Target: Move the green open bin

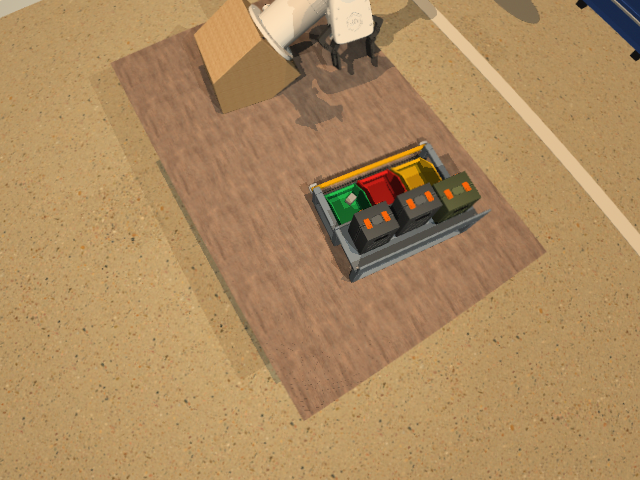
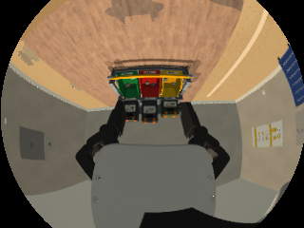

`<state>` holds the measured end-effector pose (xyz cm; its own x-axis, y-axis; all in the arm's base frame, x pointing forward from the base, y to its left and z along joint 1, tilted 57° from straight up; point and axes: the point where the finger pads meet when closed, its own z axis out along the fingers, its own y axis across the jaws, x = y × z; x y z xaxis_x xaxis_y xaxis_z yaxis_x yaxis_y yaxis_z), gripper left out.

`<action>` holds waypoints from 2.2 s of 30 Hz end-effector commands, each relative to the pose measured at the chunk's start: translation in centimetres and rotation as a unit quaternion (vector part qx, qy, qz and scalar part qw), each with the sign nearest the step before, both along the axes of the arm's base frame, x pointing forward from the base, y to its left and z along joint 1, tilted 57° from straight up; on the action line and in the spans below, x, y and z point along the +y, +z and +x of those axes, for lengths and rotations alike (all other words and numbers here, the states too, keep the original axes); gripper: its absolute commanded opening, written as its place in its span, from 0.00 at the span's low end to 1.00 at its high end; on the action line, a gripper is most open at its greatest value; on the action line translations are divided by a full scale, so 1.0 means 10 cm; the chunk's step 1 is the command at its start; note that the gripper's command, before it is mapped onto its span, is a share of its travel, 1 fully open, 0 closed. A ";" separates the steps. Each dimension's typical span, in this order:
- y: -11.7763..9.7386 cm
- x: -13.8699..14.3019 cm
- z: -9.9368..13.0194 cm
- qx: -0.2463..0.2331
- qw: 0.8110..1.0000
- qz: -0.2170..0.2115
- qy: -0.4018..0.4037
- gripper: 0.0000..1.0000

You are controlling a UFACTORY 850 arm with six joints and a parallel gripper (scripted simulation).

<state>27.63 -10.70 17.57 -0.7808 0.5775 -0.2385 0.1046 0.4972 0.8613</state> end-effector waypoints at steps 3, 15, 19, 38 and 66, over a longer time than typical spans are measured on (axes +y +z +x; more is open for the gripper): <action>0.00 -0.01 -0.01 -0.001 1.000 -0.002 0.003 1.00; -0.33 0.00 -0.45 -0.012 0.995 -0.051 0.082 1.00; -0.33 0.00 -0.45 -0.012 0.995 -0.051 0.082 1.00; -0.50 0.00 -0.68 -0.012 0.995 -0.052 0.082 1.00; -0.41 0.00 -0.56 -0.012 0.995 -0.052 0.082 1.00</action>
